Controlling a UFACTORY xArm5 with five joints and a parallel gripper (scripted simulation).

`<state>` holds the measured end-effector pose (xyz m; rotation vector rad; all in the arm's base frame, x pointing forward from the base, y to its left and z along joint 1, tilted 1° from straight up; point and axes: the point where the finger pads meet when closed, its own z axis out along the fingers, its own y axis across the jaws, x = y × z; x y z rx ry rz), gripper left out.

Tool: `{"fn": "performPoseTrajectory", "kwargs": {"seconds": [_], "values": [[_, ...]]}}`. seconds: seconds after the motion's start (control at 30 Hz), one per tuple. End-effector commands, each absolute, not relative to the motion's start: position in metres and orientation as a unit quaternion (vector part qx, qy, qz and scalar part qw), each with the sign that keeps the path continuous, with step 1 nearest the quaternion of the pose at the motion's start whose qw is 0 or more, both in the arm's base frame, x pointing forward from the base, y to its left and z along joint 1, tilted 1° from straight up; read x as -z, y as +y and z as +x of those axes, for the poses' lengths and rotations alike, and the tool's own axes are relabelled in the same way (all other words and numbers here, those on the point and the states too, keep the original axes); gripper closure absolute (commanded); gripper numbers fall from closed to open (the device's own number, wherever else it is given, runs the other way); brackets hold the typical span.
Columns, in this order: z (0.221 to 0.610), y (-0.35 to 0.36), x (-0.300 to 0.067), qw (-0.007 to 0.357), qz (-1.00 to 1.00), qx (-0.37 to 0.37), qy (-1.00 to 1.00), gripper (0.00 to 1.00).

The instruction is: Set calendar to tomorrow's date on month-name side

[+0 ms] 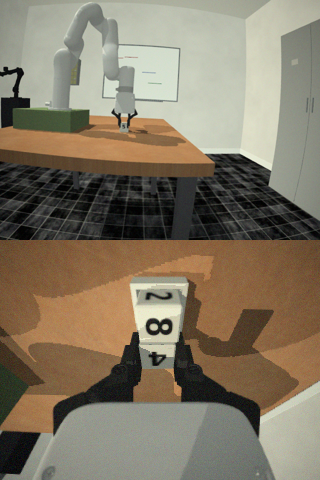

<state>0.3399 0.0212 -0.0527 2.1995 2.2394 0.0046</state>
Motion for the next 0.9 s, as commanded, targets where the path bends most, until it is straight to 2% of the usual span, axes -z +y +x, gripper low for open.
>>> {"fn": "performPoseTrajectory", "kwargs": {"seconds": [0.0,0.27,0.57,0.87], "values": [[0.341,0.021,0.052,0.002,0.701,-0.002,0.713,0.71],[0.341,0.021,0.042,0.002,0.701,-0.003,0.713,0.71],[0.341,0.02,-0.018,0.002,0.701,-0.003,0.713,0.71],[0.341,0.02,-0.046,0.002,0.701,-0.002,0.713,0.71]]}}
